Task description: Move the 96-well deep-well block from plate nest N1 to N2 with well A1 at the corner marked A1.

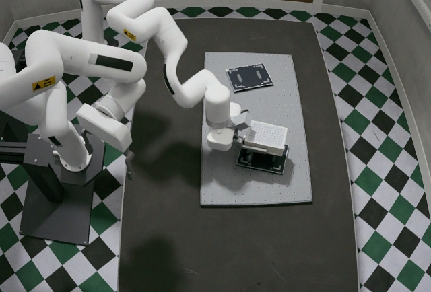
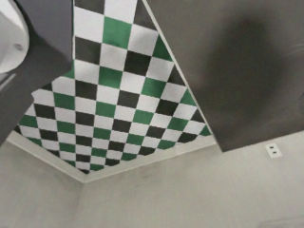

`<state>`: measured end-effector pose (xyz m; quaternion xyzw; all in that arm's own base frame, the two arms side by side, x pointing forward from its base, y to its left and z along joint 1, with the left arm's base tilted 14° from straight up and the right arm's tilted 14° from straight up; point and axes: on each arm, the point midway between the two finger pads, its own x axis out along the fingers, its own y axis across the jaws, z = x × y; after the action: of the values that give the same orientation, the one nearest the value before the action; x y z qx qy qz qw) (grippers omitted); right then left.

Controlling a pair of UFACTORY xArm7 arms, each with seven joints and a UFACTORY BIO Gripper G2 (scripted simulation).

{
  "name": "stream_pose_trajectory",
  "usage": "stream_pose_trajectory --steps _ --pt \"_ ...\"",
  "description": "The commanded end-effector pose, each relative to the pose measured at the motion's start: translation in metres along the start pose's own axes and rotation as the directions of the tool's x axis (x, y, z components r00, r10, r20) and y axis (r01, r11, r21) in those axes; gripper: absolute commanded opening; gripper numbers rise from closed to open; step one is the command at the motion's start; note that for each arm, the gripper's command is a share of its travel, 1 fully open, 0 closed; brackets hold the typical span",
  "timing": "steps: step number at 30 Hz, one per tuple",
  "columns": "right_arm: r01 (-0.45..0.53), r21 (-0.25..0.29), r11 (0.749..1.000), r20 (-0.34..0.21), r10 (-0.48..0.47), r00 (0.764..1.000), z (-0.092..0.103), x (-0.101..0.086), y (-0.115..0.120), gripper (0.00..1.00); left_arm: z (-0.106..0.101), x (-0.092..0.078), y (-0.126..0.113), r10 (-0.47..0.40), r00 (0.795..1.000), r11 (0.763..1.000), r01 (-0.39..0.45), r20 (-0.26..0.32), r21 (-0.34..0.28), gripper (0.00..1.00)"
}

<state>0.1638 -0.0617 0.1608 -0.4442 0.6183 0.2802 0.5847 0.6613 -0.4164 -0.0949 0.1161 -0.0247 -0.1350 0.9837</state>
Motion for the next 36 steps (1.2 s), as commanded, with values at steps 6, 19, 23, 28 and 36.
stream_pose_trajectory --steps 6,19,23,28,36 --pt "0.002 0.0 1.0 0.0 -0.002 1.0 0.0 -0.001 0.0 1.0 -0.012 0.002 -0.001 0.0 1.0 1.0 0.0 0.007 -0.004 0.0" --pt "0.002 0.0 1.0 0.0 -0.002 1.0 0.0 -0.001 0.0 1.0 -0.03 0.002 -0.001 0.0 1.0 1.0 0.0 0.007 -0.004 0.0" --pt "0.002 0.0 1.0 0.0 -0.002 1.0 0.0 -0.001 0.0 1.0 -0.037 0.002 -0.001 0.0 1.0 1.0 0.0 0.007 -0.004 0.0" --pt "0.002 0.0 1.0 0.0 -0.002 1.0 0.0 -0.001 0.0 1.0 -0.042 0.002 -0.001 0.0 1.0 1.0 0.0 0.007 -0.004 0.0" --pt "0.002 0.0 1.0 0.0 -0.002 1.0 0.0 -0.001 0.0 1.0 -0.055 0.002 -0.001 0.0 1.0 1.0 0.0 0.007 -0.004 0.0"
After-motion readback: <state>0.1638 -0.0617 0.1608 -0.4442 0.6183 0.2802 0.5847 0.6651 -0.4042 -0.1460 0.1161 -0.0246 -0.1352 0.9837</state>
